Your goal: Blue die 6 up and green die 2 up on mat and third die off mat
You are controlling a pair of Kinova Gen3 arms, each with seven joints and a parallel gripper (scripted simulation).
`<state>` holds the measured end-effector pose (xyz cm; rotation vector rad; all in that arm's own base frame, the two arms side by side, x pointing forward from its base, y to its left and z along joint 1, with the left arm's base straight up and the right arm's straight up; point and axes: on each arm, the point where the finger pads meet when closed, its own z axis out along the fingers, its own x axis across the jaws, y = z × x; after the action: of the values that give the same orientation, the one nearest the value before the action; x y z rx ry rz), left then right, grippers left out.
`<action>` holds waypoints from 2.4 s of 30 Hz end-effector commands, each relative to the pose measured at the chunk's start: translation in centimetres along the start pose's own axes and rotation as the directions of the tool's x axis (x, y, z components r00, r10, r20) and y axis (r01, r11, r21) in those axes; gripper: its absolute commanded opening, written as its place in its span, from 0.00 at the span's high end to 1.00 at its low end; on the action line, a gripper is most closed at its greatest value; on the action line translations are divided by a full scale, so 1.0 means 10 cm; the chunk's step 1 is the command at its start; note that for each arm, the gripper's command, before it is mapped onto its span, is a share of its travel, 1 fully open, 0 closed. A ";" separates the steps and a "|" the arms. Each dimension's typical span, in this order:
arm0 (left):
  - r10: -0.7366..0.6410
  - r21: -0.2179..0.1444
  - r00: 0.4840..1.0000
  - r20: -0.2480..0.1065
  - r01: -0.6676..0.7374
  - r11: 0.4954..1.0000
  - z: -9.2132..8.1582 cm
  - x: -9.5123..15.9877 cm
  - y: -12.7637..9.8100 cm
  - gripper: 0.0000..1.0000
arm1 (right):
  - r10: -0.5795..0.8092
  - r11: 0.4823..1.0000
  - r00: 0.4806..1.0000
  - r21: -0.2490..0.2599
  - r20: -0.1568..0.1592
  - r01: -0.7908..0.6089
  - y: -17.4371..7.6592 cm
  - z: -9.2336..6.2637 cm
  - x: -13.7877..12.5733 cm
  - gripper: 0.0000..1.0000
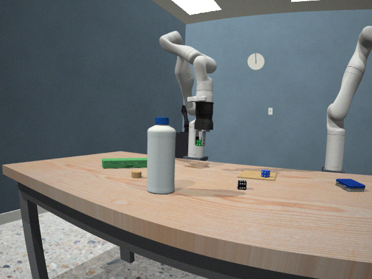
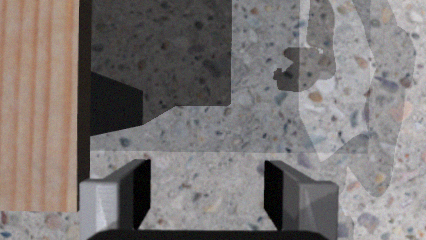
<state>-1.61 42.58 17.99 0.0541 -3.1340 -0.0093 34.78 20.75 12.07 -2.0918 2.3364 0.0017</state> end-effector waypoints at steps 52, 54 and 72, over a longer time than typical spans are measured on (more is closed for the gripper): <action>0.002 0.006 1.000 0.007 -0.002 1.000 0.00 -0.02 -0.01 0.00 | 0.486 0.874 0.874 0.000 -0.006 -0.486 0.66 -0.02 -2.19 0.51; 0.002 0.006 1.000 0.007 -0.002 1.000 0.00 -0.02 -0.01 0.00 | 0.486 0.874 0.874 0.000 -0.006 -0.486 0.66 -0.02 -2.19 0.51; 0.002 0.006 1.000 0.007 -0.002 1.000 0.00 -0.02 -0.01 0.00 | 0.486 0.874 0.874 0.000 -0.006 -0.486 0.66 0.44 -2.19 0.51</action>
<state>-1.61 42.58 17.99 0.0541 -3.1340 -0.0093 30.95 43.21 8.66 -1.4367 2.7886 0.0012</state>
